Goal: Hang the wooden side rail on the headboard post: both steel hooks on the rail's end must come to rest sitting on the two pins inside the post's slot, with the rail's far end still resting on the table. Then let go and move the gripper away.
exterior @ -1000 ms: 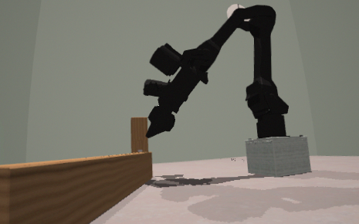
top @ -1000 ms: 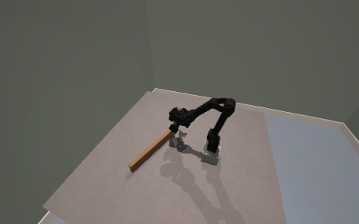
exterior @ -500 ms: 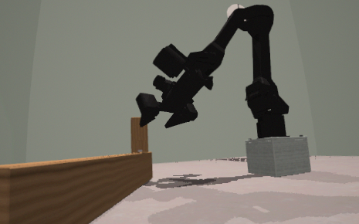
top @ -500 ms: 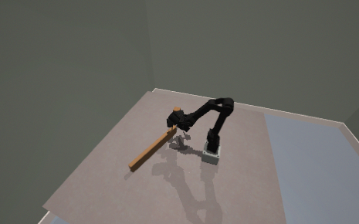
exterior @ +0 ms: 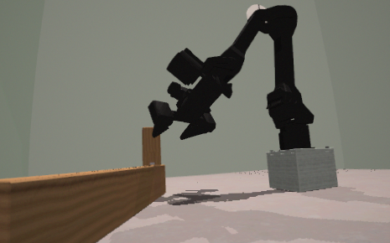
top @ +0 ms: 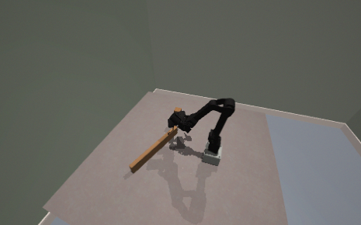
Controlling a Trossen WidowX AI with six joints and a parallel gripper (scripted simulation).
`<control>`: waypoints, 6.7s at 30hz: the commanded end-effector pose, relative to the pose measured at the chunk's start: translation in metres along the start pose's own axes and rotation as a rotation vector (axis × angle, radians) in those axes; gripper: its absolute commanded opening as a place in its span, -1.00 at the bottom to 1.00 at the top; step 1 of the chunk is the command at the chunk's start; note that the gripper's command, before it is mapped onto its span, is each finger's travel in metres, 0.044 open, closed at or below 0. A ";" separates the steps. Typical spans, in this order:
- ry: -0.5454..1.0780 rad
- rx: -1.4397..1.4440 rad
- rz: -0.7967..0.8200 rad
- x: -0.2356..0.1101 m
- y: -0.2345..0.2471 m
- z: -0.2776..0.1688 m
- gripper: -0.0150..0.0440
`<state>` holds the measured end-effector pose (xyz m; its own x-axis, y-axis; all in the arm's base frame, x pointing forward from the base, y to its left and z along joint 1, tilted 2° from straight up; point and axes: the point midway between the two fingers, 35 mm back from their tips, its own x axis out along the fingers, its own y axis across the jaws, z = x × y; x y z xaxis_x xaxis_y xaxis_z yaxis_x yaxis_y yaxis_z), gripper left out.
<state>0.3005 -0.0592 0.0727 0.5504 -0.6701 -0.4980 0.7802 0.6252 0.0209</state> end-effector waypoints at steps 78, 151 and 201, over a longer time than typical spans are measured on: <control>0.546 -2.072 1.157 0.024 0.081 -0.070 1.00; 0.448 -2.237 1.254 0.038 0.080 -0.100 -0.49; 0.359 -2.370 1.333 0.033 0.070 -0.102 -0.49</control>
<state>0.3427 0.0025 -0.0320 0.0070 -0.0200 -0.9998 -0.9826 -0.1856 -0.0032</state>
